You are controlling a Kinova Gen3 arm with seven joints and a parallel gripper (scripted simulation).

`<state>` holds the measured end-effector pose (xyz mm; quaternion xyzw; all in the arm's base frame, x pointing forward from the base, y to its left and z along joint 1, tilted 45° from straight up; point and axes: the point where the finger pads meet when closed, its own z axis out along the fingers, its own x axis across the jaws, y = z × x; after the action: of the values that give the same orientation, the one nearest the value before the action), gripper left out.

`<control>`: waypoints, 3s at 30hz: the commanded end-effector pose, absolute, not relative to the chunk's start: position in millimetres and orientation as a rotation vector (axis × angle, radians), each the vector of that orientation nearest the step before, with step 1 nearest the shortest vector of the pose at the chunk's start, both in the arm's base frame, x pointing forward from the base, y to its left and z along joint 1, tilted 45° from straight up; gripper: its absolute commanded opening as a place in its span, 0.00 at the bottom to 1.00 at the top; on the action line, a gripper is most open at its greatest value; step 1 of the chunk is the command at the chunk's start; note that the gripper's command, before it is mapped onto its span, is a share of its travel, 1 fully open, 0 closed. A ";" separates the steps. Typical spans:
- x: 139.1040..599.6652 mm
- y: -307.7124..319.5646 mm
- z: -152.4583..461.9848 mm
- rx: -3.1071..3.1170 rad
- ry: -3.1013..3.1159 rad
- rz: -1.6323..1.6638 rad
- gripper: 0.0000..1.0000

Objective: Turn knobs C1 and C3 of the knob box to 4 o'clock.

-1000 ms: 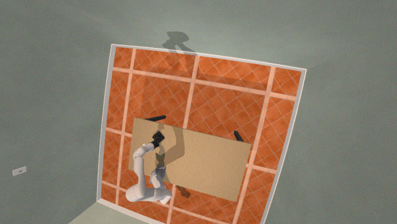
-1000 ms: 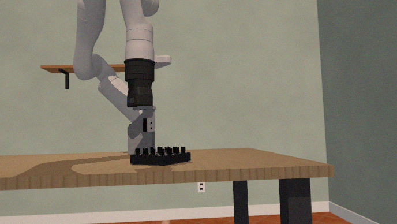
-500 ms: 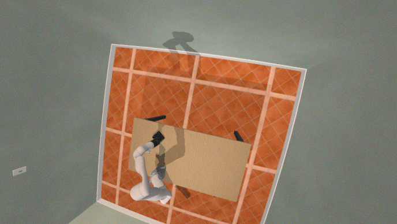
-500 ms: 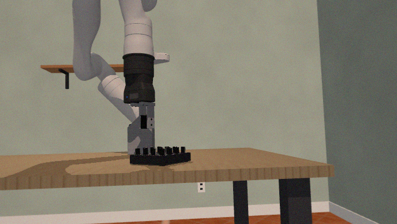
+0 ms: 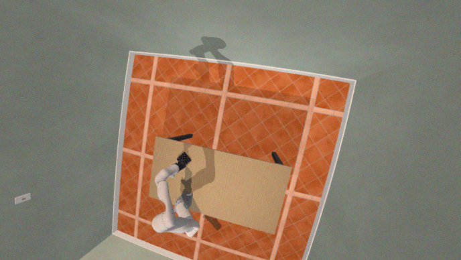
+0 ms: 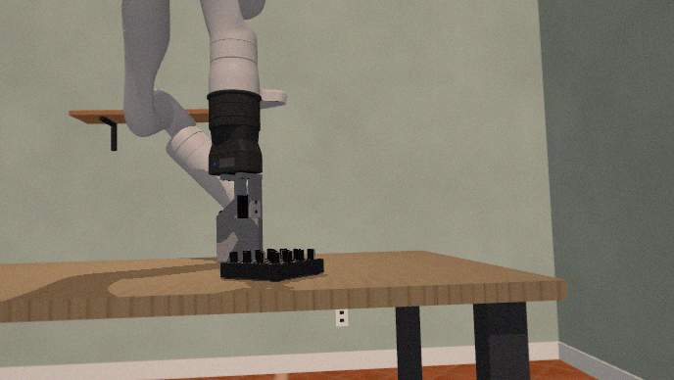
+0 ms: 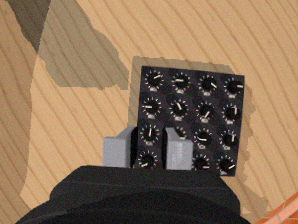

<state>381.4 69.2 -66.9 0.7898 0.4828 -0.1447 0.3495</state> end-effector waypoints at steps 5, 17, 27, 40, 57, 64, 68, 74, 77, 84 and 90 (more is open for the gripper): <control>384.3 70.3 -65.4 2.043 1.260 -0.373 0.46; 384.3 70.3 -65.4 2.043 1.260 -0.373 0.46; 384.3 70.3 -65.4 2.043 1.259 -0.373 0.46; 384.2 67.2 -68.0 2.042 1.259 -0.377 0.46; 385.4 55.8 -79.0 2.042 1.258 -0.378 0.46; 386.2 50.2 -84.7 2.042 1.258 -0.378 0.46; 386.6 47.6 -87.4 2.042 1.258 -0.378 0.46; 387.3 43.0 -92.0 2.042 1.258 -0.378 0.46; 387.5 41.3 -93.7 2.042 1.258 -0.378 0.46; 387.8 39.4 -95.6 2.042 1.258 -0.378 0.46; 387.9 38.6 -96.4 2.042 1.258 -0.378 0.46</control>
<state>388.1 42.6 -96.4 0.7889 0.4852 -0.1443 0.3484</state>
